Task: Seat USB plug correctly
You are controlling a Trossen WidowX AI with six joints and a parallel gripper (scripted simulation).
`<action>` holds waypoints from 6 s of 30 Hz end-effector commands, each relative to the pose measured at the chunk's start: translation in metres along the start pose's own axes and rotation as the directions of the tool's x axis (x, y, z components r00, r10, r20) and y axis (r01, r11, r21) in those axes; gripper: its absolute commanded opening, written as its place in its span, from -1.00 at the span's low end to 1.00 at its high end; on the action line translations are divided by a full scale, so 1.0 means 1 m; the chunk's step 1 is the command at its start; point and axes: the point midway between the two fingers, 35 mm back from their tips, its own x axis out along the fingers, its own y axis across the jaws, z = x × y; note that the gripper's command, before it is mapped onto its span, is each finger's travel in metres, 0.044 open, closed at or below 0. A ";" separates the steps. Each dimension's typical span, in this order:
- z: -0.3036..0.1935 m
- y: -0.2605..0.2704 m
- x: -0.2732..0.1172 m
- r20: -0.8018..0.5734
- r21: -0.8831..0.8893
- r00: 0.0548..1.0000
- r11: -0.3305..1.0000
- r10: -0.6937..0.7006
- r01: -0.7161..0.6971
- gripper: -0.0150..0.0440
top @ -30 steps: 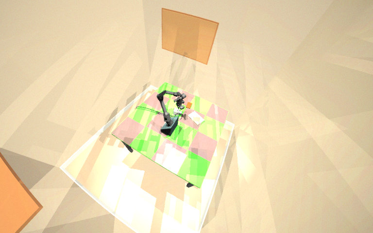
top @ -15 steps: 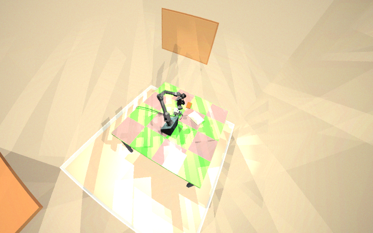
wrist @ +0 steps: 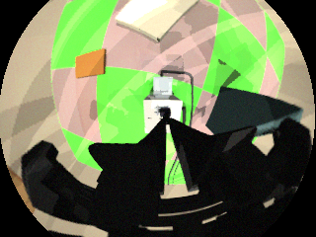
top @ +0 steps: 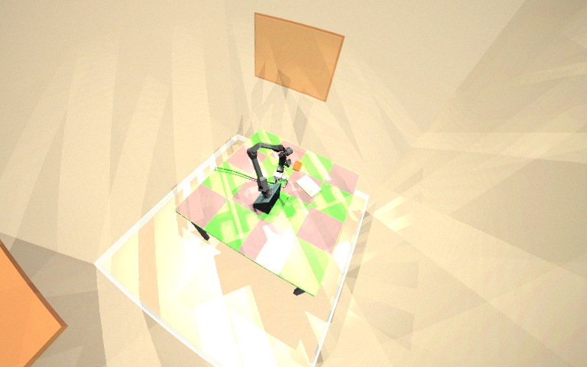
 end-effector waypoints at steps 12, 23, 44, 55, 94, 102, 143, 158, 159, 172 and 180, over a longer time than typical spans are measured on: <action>0.000 0.000 0.000 0.000 0.142 1.000 0.990 0.000 0.000 -0.49; 0.000 0.000 0.001 -0.005 0.134 1.000 0.991 0.002 -0.001 -0.49; -0.002 0.001 0.003 -0.019 0.130 1.000 0.991 0.004 -0.001 -0.49; -0.002 0.001 0.005 -0.027 0.128 1.000 0.992 0.005 -0.001 -0.49; -0.005 0.001 0.009 -0.054 0.122 0.999 0.993 0.008 -0.002 -0.49; -0.005 0.001 0.010 -0.059 0.120 0.998 0.993 0.009 -0.002 -0.49; -0.007 0.002 0.015 -0.078 0.116 0.997 0.993 0.011 -0.002 -0.49; -0.007 0.002 0.017 -0.078 0.116 0.997 0.993 0.011 -0.002 -0.49; -0.007 0.002 0.017 -0.078 0.116 0.997 0.993 0.011 -0.002 -0.49; -0.007 0.002 0.018 -0.078 0.116 0.997 0.993 0.011 -0.002 -0.49; -0.007 0.002 0.019 -0.078 0.116 0.997 0.993 0.011 -0.002 -0.49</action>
